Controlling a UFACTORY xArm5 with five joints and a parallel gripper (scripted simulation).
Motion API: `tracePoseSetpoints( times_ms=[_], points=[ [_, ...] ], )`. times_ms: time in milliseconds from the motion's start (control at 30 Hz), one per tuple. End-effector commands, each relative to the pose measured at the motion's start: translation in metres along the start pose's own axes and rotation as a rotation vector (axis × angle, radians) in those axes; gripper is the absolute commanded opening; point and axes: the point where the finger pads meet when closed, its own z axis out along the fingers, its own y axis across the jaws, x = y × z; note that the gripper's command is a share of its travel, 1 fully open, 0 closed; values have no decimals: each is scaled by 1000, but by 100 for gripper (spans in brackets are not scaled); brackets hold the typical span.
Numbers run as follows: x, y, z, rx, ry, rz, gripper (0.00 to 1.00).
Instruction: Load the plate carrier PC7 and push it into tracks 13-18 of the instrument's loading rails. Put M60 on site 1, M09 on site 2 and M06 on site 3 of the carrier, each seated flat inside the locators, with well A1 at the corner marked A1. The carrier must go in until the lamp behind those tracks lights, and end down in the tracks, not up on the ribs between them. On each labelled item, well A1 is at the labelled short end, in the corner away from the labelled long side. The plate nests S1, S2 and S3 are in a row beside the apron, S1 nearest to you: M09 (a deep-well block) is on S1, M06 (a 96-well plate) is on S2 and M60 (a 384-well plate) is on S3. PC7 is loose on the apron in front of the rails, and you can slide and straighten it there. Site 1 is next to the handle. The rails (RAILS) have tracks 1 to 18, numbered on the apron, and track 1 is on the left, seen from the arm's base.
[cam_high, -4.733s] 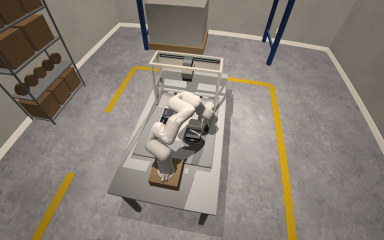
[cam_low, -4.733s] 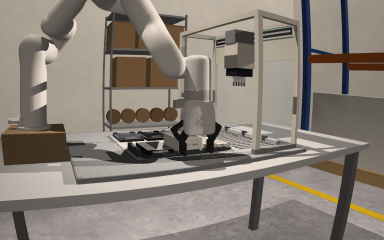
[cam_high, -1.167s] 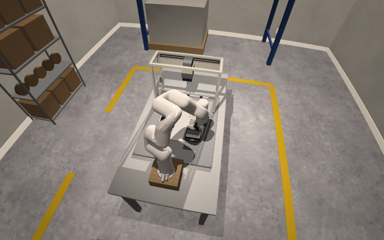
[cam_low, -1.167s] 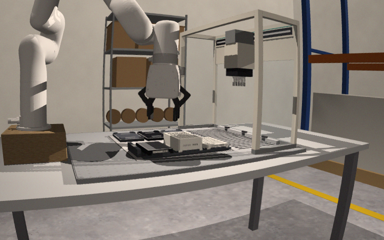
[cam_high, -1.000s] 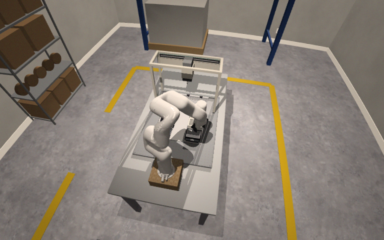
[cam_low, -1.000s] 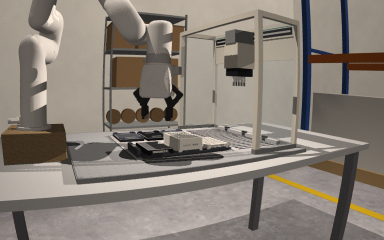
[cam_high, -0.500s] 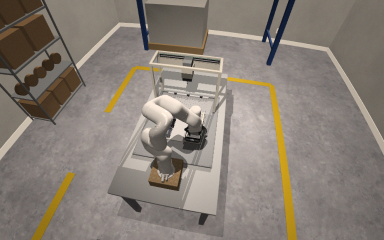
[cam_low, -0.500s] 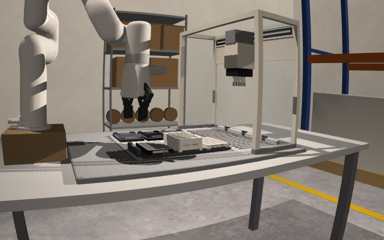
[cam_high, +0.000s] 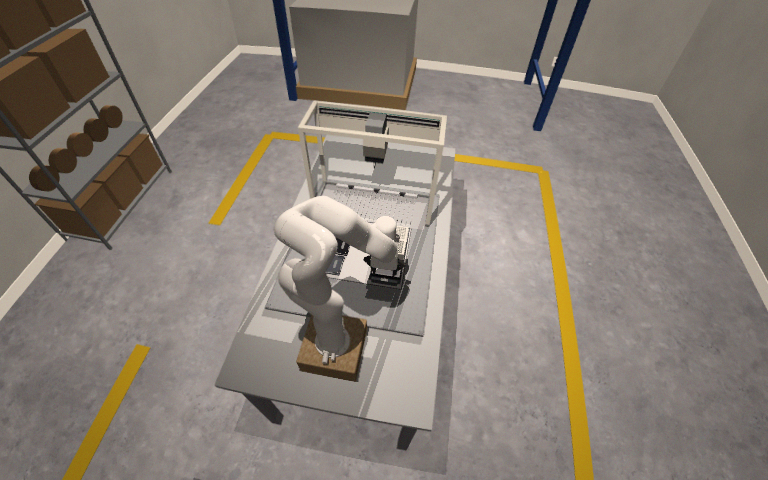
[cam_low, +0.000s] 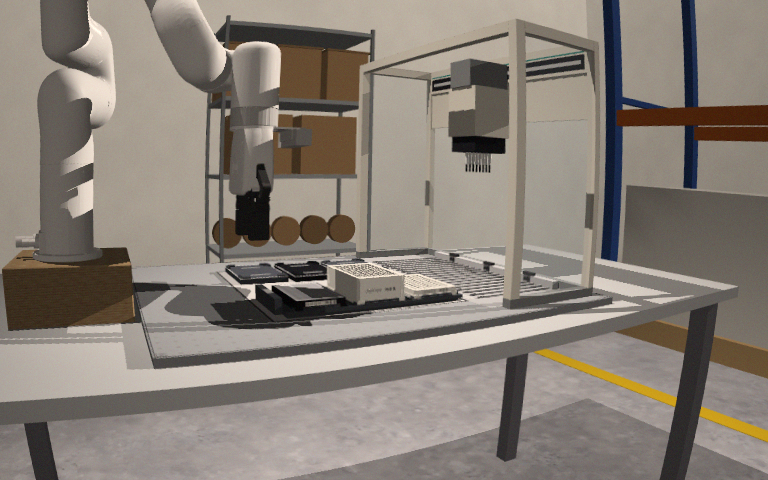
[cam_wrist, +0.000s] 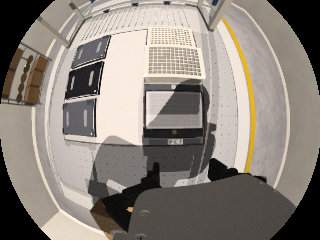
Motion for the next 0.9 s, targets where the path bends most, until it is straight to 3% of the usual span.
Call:
tracePoseSetpoints(
  times_ms=[0, 167, 867],
  points=[
    [1, 0, -1, 13, 11, 7, 81],
    [1, 0, -1, 13, 11, 7, 81],
    [1, 0, 31, 13, 11, 7, 81]
  ],
)
